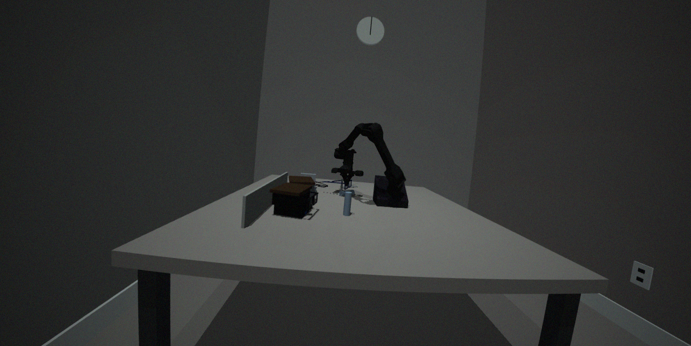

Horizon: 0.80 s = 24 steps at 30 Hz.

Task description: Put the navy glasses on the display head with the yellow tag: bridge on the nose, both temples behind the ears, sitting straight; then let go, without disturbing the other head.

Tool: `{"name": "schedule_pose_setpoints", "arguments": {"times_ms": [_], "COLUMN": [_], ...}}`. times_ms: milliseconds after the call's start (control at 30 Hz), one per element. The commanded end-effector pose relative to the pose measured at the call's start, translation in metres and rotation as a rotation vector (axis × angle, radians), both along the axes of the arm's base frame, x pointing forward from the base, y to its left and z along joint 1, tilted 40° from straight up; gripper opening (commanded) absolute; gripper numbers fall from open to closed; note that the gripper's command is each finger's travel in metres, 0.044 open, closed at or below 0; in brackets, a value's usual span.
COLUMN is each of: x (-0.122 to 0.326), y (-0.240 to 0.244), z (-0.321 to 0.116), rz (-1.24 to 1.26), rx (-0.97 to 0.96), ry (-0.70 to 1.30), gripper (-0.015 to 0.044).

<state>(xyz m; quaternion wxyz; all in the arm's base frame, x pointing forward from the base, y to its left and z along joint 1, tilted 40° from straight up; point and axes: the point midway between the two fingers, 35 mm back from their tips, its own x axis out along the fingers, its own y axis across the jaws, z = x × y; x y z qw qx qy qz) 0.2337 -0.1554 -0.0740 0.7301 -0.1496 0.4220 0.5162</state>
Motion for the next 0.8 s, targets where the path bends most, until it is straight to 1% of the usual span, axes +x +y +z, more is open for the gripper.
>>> {"name": "schedule_pose_setpoints", "arguments": {"times_ms": [0, 767], "x": [0.001, -0.003], "y": [0.000, 0.010], "z": [0.003, 0.011], "rz": [-0.005, -0.005], "rx": [-0.005, -0.005], "ry": [-0.008, -0.008], "gripper": [0.0000, 0.0000]}}
